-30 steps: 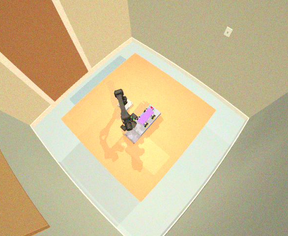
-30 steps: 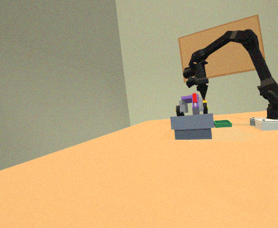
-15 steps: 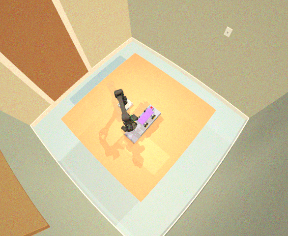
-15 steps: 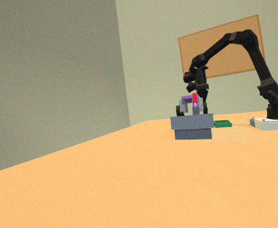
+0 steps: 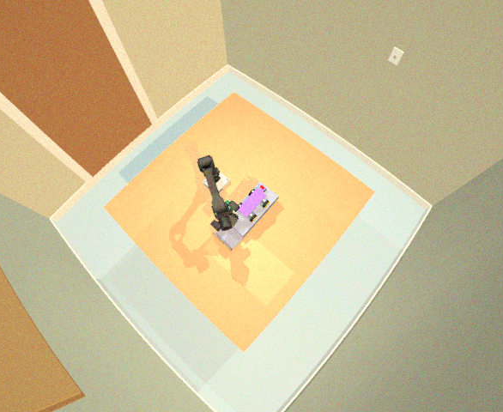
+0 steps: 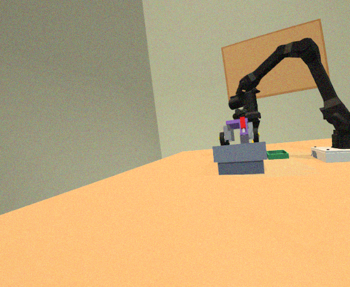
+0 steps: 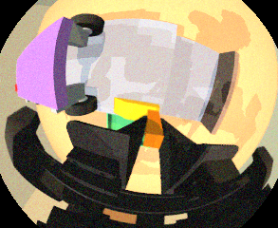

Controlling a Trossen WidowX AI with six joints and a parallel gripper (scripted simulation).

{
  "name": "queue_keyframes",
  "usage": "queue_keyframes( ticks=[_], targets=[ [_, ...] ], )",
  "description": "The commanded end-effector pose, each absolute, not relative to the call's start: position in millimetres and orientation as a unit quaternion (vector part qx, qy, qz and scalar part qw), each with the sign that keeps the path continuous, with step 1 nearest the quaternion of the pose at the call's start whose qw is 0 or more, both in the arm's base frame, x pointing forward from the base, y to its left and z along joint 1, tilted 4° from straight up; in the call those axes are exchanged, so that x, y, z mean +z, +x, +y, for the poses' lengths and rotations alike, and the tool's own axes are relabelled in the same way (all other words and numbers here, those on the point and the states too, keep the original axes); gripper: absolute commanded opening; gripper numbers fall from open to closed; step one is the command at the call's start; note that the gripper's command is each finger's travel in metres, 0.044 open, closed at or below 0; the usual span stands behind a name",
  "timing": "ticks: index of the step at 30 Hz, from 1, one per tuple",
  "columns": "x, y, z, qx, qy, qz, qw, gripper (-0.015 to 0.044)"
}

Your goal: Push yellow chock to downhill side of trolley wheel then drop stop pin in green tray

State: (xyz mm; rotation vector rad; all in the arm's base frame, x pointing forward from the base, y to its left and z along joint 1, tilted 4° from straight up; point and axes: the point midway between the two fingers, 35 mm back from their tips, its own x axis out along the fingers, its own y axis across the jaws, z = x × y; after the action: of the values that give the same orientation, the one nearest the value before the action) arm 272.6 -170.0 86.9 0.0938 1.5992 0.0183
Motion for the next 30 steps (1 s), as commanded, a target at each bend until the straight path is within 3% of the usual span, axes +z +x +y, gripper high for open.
queue_keyframes(
  ticks=[1,30],
  targets=[
    [85.0,273.2,-167.7,0.008,0.046,0.715,0.697,0.0000],
    [87.4,272.9,-142.8,0.009,0.046,0.715,0.697,0.0000]
  ],
)
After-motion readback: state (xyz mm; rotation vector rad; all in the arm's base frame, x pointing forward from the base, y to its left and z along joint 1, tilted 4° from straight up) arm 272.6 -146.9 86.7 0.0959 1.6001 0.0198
